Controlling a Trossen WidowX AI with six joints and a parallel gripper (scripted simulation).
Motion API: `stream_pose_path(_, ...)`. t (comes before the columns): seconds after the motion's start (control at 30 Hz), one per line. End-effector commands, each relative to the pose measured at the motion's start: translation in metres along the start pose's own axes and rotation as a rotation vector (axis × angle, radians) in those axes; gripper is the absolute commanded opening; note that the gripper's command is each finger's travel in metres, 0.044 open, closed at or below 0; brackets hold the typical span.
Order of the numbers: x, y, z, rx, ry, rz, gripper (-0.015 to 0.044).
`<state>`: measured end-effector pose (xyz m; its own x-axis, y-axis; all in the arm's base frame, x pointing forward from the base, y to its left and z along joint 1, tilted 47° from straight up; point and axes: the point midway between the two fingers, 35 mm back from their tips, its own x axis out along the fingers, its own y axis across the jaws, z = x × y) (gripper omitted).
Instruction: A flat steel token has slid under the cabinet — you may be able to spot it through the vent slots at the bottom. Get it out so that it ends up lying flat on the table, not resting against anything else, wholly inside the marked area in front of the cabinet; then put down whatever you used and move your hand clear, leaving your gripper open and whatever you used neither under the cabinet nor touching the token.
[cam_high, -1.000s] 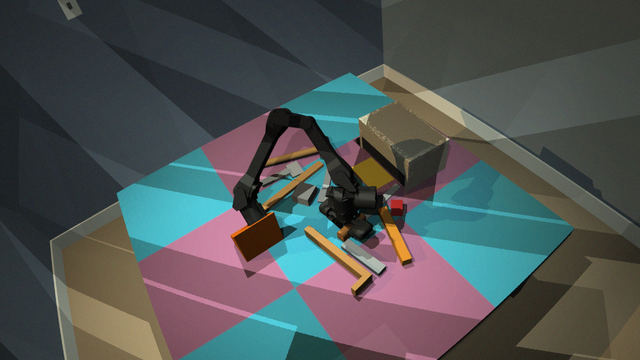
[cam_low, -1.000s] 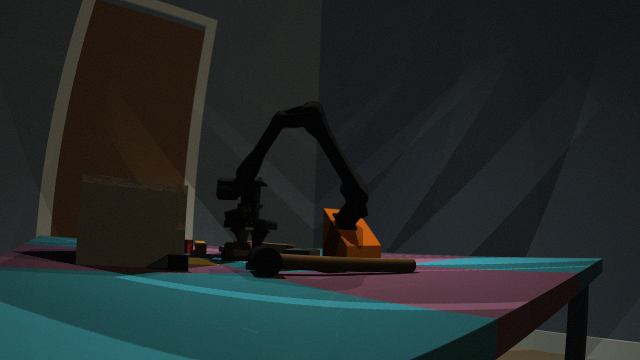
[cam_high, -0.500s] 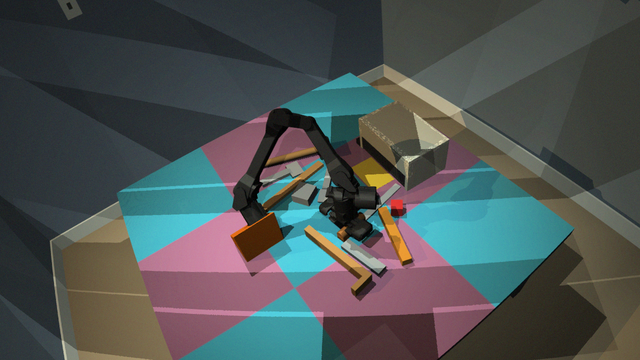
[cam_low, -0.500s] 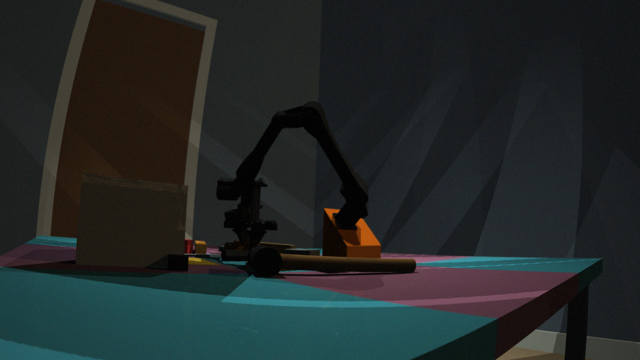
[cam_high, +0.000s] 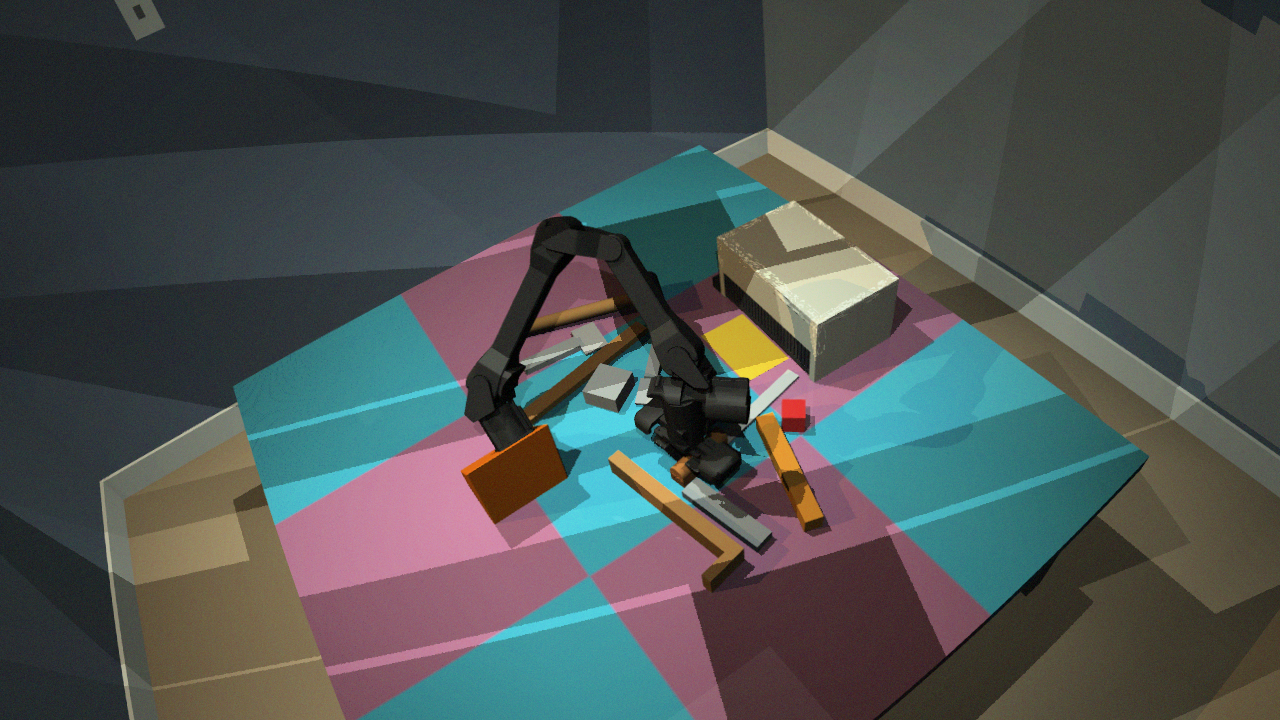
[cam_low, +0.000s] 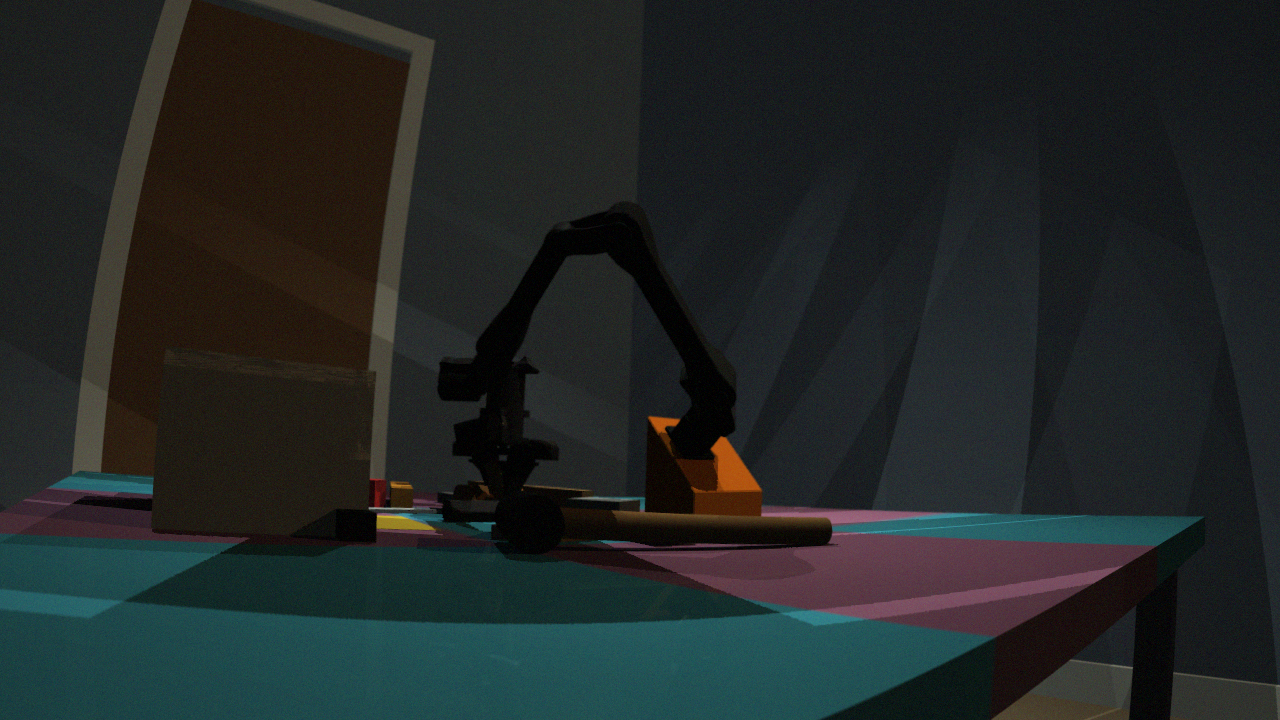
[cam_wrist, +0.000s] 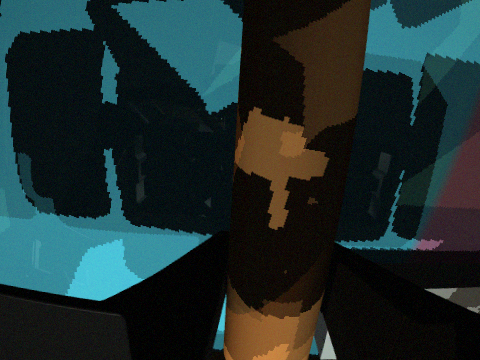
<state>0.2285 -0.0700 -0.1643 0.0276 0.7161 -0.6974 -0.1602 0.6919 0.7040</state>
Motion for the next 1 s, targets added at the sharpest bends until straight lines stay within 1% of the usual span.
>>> stream_pose_path(0.0,-0.001,-0.001,0.0,-0.001,-0.001,-0.002,0.0)
stream_pose_path(0.97,0.0,-0.001,0.047,-0.001,-0.004,0.0,0.0)
